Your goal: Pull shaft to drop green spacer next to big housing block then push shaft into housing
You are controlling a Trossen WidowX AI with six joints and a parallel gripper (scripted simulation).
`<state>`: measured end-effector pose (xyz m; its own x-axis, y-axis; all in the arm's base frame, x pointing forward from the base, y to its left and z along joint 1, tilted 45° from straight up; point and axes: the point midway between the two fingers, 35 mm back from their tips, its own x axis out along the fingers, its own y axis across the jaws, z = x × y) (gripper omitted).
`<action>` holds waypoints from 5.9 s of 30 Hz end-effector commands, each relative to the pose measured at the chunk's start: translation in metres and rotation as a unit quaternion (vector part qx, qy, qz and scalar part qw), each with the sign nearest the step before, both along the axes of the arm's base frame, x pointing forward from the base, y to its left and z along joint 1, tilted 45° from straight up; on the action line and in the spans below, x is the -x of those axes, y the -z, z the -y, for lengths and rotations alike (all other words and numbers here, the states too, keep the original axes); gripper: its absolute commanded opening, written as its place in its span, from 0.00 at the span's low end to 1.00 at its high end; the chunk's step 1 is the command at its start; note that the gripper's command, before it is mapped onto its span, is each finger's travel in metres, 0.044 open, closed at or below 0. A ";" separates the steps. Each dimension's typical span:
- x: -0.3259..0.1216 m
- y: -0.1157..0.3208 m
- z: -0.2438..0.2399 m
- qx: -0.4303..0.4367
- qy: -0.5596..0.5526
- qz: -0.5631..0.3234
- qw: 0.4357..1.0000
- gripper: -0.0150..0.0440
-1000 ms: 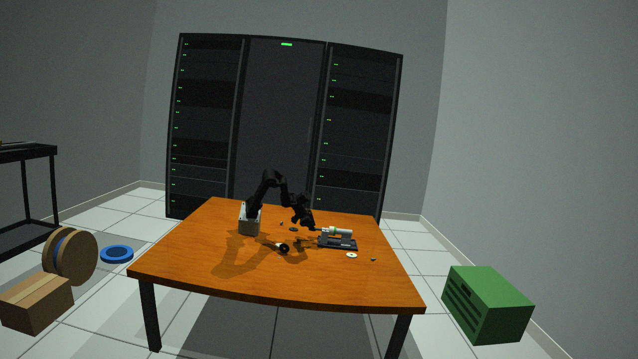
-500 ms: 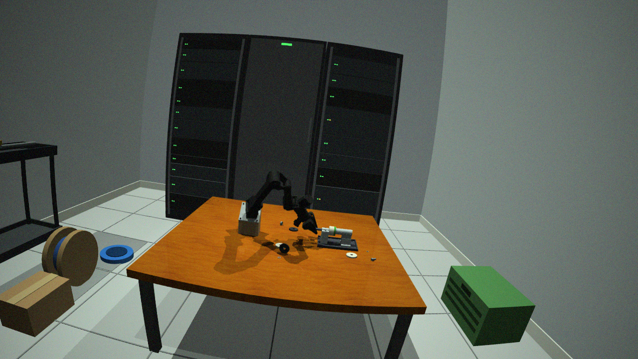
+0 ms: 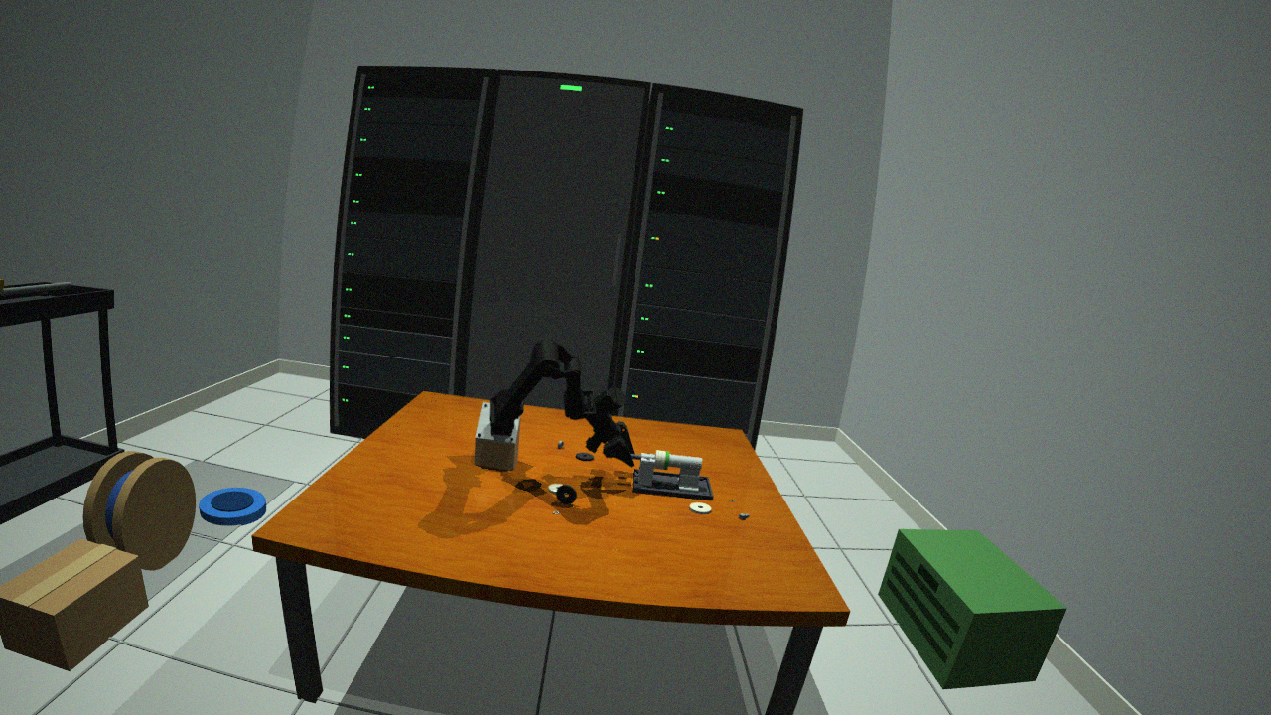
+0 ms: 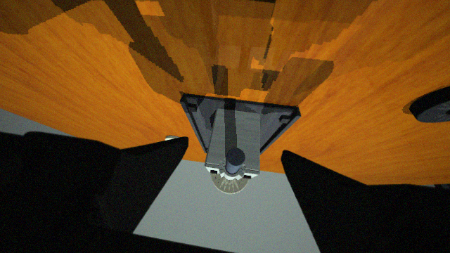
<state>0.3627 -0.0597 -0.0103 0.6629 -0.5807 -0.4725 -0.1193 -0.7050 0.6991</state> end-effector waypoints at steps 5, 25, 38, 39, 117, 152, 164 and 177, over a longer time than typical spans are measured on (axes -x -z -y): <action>-0.002 -0.001 -0.001 -0.001 -0.003 0.003 1.000 1.00; -0.003 0.000 0.000 -0.001 -0.003 0.003 1.000 1.00; -0.014 0.007 0.010 -0.001 -0.003 0.003 1.000 1.00; -0.014 0.007 0.010 -0.001 -0.003 0.003 1.000 1.00; 0.003 0.009 0.008 -0.001 -0.003 0.003 1.000 0.25; 0.007 0.010 0.008 -0.001 -0.003 0.002 1.000 0.25; 0.008 0.010 0.008 -0.001 -0.003 0.002 1.000 0.25; 0.010 0.010 0.008 -0.001 -0.003 0.002 1.000 0.25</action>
<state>0.3541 -0.0672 -0.0201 0.6686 -0.5754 -0.4710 -0.1158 -0.7062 0.6985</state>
